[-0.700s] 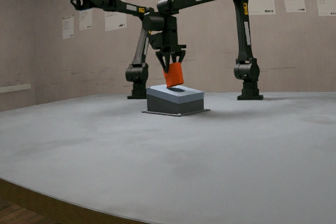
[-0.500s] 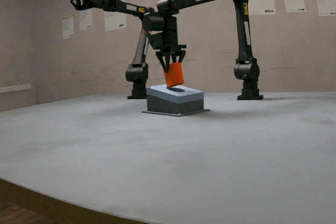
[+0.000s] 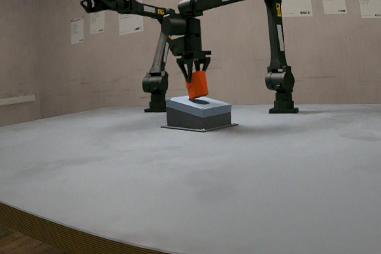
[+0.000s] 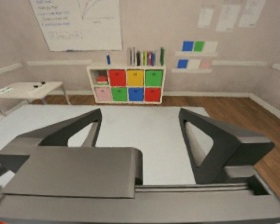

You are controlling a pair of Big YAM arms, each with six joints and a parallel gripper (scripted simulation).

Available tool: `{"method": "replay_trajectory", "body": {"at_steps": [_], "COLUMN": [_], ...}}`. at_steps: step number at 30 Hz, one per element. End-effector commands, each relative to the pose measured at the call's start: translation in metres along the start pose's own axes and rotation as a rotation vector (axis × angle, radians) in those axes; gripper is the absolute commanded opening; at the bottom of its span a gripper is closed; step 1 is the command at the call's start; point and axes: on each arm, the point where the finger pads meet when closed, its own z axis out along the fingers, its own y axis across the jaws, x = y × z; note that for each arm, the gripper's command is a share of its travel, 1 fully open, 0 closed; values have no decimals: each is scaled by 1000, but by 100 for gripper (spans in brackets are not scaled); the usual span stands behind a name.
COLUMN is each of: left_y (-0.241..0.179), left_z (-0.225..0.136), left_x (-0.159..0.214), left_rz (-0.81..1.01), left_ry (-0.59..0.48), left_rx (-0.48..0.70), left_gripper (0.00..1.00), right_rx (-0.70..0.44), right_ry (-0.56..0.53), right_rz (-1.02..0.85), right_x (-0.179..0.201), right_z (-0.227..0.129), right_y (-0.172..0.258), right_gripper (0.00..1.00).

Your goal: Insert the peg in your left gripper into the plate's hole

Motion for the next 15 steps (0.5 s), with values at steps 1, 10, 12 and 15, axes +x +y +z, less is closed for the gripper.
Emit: {"method": "replay_trajectory", "body": {"at_steps": [1, 10, 12, 15], "left_y": [6, 7, 7, 7], "left_z": [-10, -11, -11, -11], "left_x": [0, 0, 0, 0], "left_rz": [0, 0, 0, 0], "left_ry": [-2, -2, -2, -2], "left_rx": [-26, -30, -31, -31], "left_gripper": [46, 46, 46, 46], "right_rx": [-46, -369, -403, -477], "right_ry": [4, 80, 87, 104], "right_rz": [-3, -27, -31, -41], "right_x": [3, 84, 94, 115], "right_z": [-14, -120, -133, -160], "right_y": [23, 154, 164, 184], "right_gripper": [100, 100, 100, 100]}}
